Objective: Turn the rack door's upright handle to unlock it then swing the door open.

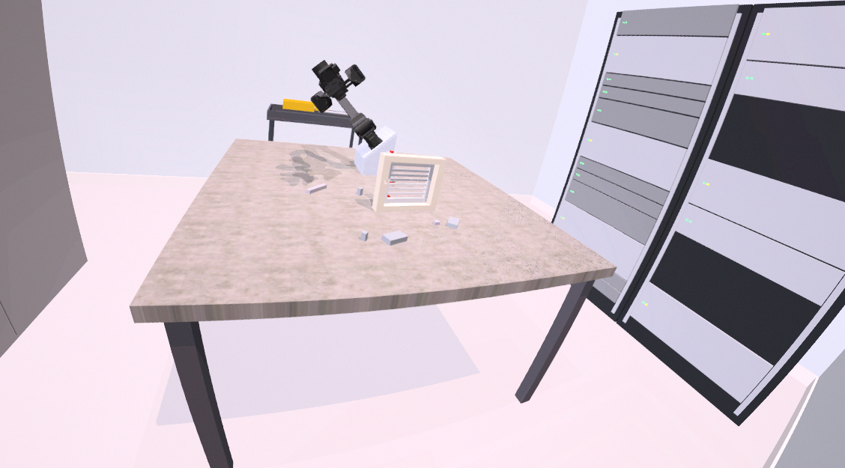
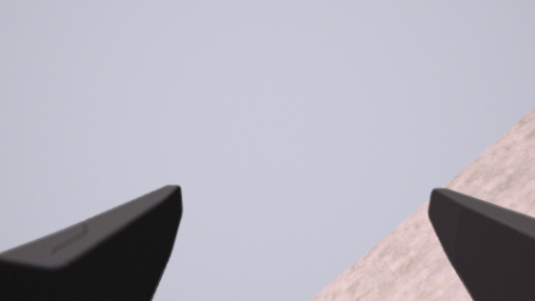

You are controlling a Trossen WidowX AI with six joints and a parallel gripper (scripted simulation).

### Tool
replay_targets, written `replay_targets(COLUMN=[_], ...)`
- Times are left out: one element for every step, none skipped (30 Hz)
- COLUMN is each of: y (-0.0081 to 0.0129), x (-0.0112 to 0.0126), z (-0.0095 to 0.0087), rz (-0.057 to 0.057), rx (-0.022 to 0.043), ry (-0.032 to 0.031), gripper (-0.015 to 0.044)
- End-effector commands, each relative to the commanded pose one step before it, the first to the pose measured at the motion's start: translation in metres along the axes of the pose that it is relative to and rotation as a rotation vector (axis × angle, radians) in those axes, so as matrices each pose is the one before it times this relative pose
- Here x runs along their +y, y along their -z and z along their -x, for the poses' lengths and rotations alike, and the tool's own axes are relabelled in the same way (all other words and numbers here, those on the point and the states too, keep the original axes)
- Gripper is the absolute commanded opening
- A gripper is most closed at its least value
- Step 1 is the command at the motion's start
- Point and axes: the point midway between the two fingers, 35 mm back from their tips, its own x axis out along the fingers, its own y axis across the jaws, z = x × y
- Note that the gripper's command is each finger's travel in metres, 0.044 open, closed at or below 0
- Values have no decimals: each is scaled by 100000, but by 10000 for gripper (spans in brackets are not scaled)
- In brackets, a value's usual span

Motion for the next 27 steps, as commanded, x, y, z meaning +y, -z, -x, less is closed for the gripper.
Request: replay_targets(y=[74, 221, 369, 441, 438, 435, 432, 428, 425, 422, 398, 395, 391, 387, 383, 379, 375, 371, 366, 362, 423, 419, 414, 410, 406, 401, 387], x=[12, 37, 63, 80, 83, 87, 90, 93, 97, 100, 55, 58, 60, 63, 66, 69, 71, 74, 76, 79, 213, 213, 214, 214, 215, 215, 210], z=[-61, -181, -300, -358, -357, -355, -354, -352, -350, -348, -339, -338, -335, -332, -329, -326, -323, -320, -316, -313, -319, -316, -314, -311, -308, -304, -294], rz=[-108, -316, -503, -565, -520, -476, -432, -388, -343, -299, -324, -281, -238, -194, -150, -107, -63, -21, 22, 65, 176, 211, 245, 279, 312, 345, 368], rx=[458, 1374, 2291, 2755, 2754, 2752, 2749, 2746, 2742, 2737, 2725, 2725, 2717, 2708, 2698, 2688, 2676, 2664, 2651, 2638, 2797, 2788, 2778, 2767, 2756, 2744, 2665], ry=[41, 126, 217, 273, 288, 303, 318, 334, 350, 367, 580, 600, 619, 639, 659, 679, 699, 720, 741, 762, 162, 188, 214, 241, 268, 295, 315], gripper=[374, 347, 321, 295, 282, 282, 282, 282, 282, 282, 282, 282, 282, 282, 282, 282, 282, 282, 282, 282, 282, 282, 282, 282, 282, 282, 282])
